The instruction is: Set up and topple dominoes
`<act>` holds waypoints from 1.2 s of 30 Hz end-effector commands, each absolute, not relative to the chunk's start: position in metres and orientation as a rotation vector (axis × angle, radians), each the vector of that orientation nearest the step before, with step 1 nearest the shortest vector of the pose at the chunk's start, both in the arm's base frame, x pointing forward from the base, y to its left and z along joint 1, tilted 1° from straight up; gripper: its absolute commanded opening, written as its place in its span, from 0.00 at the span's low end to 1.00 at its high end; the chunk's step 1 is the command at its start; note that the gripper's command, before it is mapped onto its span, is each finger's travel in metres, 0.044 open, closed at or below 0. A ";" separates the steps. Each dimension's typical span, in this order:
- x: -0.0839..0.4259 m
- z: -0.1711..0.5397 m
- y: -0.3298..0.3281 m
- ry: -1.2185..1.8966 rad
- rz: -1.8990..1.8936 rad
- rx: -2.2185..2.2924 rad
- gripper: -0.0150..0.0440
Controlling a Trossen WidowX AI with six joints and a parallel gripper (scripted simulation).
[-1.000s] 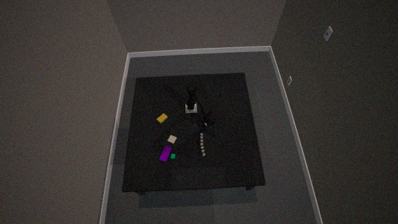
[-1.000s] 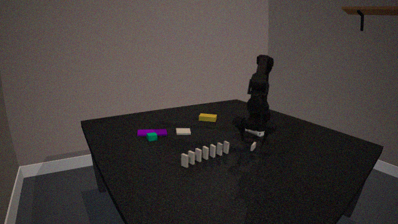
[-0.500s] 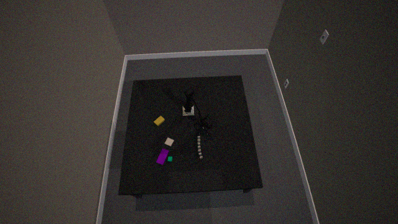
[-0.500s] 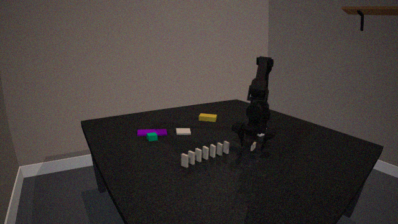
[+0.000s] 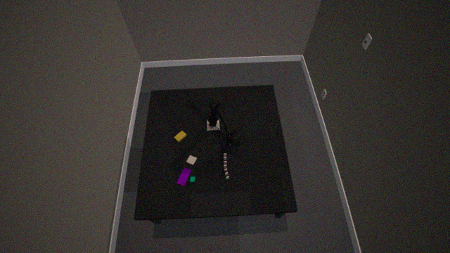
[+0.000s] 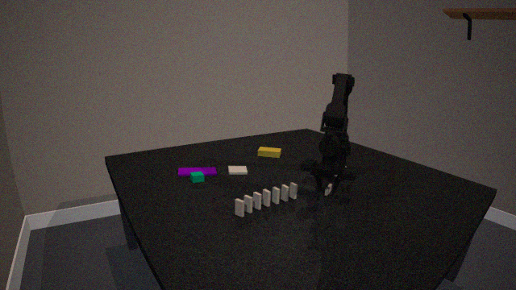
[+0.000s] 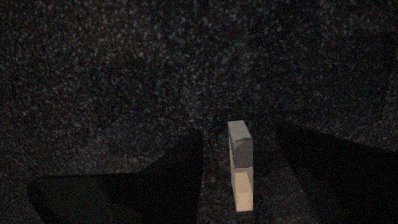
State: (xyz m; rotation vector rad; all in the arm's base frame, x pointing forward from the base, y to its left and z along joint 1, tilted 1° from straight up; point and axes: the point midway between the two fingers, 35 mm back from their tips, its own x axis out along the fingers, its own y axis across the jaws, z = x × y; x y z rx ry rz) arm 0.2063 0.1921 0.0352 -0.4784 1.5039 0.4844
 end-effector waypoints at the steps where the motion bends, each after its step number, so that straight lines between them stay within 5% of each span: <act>1: 0.205 0.034 0.192 1.510 0.487 -0.476 0.47; 5: 0.205 0.034 0.192 1.510 0.487 -0.476 0.30; 13: 0.205 0.035 0.192 1.510 0.487 -0.476 0.30; 27: 0.196 0.182 0.190 1.511 0.487 -0.476 0.30; 36: 0.184 0.190 0.224 1.546 0.305 -0.289 0.30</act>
